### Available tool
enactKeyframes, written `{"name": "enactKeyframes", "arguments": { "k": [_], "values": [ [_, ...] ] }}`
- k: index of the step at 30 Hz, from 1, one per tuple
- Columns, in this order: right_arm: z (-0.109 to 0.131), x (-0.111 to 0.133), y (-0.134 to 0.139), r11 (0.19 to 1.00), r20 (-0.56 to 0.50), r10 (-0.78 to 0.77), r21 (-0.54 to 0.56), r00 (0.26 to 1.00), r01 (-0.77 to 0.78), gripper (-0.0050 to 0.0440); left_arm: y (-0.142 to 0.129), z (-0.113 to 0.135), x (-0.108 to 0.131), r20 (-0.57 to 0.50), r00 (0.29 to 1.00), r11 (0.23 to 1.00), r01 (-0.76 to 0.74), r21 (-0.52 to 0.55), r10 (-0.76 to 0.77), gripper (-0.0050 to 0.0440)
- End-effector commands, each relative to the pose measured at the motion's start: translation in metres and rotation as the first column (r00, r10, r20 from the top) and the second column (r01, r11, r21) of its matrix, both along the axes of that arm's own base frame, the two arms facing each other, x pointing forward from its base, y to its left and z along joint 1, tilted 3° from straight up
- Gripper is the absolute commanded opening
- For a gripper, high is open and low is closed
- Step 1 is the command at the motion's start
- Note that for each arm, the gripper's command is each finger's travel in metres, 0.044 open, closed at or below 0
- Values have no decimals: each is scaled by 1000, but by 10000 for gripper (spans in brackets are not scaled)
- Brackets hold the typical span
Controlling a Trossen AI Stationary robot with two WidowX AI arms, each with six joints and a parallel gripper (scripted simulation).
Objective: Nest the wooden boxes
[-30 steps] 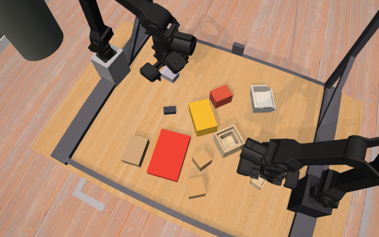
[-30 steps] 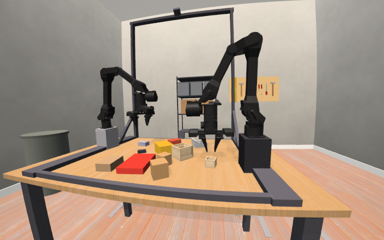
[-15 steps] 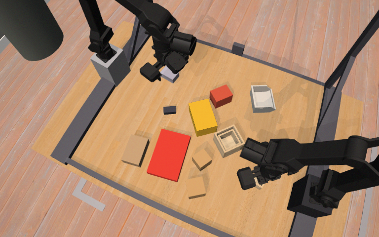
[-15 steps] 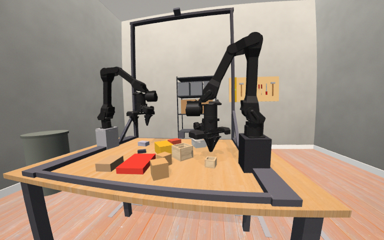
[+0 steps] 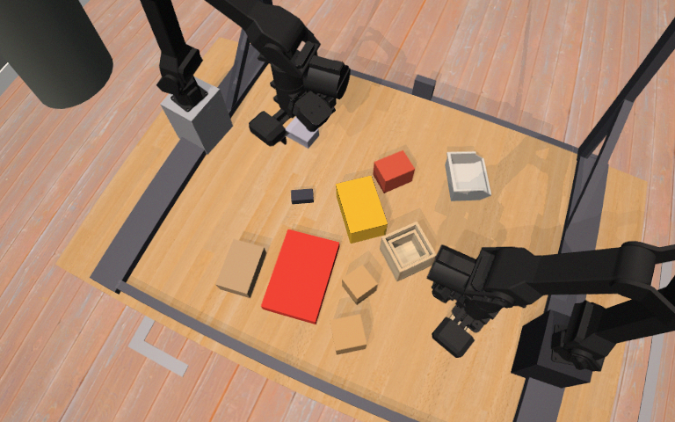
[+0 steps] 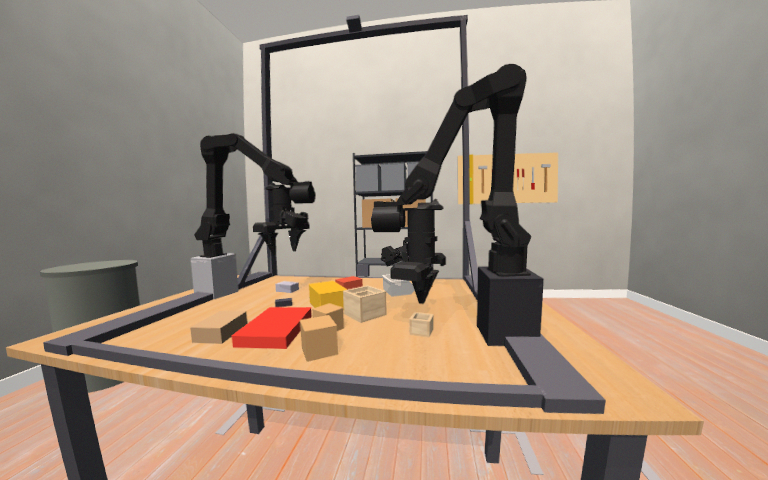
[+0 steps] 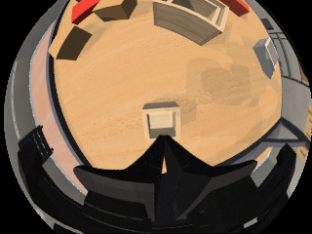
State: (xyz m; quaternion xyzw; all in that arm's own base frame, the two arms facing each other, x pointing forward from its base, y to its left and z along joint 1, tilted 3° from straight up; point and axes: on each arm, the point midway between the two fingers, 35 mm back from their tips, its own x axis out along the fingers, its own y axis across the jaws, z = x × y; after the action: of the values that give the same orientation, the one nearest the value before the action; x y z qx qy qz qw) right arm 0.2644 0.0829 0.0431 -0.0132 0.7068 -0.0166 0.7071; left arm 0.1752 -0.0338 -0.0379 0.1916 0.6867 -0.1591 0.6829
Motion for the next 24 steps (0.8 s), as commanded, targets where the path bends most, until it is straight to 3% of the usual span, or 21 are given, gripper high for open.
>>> {"name": "enactKeyframes", "arguments": {
  "k": [1, 7, 12, 18, 24],
  "values": [
    [6, 4, 1, 1000, 22, 0, 8, 1000, 0, 400, -1, 4, 3, 26, 994, 994, -107, 3, 107, -4],
    [6, 4, 1, 1000, 22, 0, 8, 1000, 0, 400, -1, 3, 4, 22, 994, 994, -106, 0, 106, -13],
    [6, 4, 1, 1000, 22, 0, 8, 1000, 0, 400, 1, -11, 1, 9, 994, 994, -106, 7, 106, -50],
    [6, 4, 1, 1000, 22, 0, 8, 1000, 0, 400, 3, -35, 0, 8, 994, 994, -109, 7, 109, -50],
    [6, 4, 1, 1000, 22, 0, 8, 1000, 0, 400, 3, -36, -1, 8, 994, 994, -108, 8, 108, -50]
  ]
}}
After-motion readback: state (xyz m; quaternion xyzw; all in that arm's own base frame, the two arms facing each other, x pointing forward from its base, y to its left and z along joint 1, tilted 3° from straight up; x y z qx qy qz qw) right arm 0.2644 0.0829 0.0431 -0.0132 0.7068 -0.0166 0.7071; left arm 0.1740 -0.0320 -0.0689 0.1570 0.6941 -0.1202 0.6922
